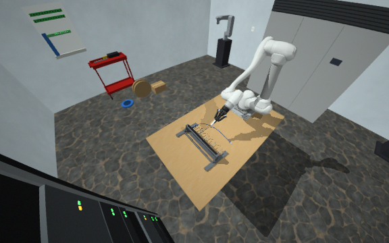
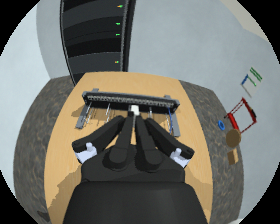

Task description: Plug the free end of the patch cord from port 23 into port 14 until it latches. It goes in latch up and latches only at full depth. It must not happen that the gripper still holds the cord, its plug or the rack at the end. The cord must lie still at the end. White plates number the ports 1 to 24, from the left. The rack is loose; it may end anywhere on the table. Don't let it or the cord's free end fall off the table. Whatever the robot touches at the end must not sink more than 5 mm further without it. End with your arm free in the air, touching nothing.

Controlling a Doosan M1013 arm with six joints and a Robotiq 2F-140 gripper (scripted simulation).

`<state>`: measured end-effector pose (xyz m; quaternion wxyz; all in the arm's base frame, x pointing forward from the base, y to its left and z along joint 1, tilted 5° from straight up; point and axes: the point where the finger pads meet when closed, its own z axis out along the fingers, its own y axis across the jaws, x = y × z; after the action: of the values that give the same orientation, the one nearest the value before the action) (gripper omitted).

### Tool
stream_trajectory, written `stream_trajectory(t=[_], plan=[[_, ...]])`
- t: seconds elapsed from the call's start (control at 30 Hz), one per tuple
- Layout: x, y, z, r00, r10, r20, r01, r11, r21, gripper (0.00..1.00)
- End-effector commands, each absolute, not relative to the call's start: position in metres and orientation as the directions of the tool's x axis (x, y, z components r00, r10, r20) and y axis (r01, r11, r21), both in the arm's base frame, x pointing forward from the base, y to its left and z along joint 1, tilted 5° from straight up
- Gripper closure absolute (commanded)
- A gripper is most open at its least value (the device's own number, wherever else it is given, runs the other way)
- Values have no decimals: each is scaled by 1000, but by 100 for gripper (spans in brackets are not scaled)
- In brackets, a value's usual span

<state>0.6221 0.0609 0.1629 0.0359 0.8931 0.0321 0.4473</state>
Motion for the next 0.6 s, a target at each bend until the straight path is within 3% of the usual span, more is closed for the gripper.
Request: stream_trajectory(t=[0.0,0.57], plan=[[621,46,163,594,86,800,36,-996,80,100],[622,27,164,594,86,800,36,-996,80,100]])
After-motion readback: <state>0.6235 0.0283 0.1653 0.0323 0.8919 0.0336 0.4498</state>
